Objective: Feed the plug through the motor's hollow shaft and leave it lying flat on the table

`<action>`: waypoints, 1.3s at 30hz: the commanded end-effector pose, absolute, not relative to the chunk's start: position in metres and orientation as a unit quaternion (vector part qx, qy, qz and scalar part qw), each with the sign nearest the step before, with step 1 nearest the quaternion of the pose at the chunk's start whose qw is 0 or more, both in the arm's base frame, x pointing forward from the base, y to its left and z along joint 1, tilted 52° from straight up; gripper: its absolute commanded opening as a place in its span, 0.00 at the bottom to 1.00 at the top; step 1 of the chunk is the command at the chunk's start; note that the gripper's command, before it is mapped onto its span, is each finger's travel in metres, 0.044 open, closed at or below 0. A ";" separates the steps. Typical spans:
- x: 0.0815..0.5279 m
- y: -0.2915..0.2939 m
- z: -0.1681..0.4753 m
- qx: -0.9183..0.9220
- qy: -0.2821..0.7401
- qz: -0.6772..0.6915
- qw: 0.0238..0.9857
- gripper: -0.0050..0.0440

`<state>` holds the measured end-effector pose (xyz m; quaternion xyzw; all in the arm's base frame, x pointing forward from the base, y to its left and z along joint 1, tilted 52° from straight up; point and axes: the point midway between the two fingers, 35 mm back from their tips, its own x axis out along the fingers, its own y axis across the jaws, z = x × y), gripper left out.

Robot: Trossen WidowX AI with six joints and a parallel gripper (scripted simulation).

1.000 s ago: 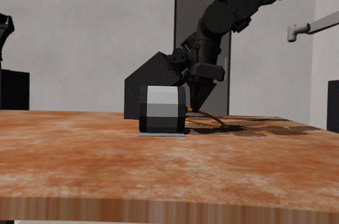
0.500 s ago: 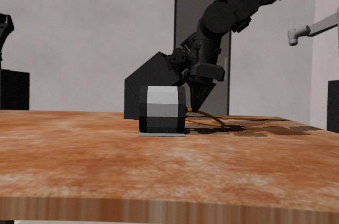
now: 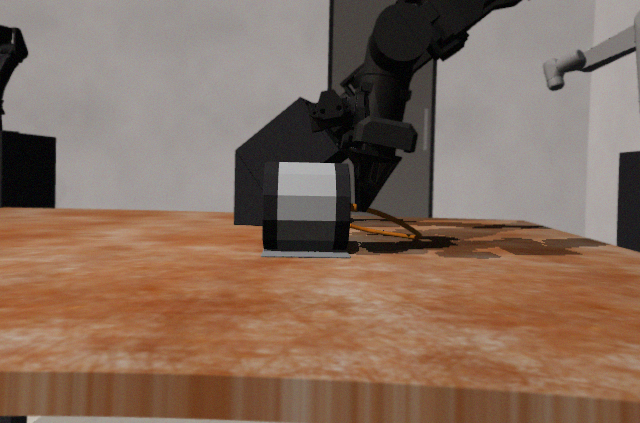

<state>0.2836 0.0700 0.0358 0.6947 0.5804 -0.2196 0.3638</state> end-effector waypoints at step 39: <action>0.280 0.073 0.044 0.692 0.580 -0.222 0.368 0.31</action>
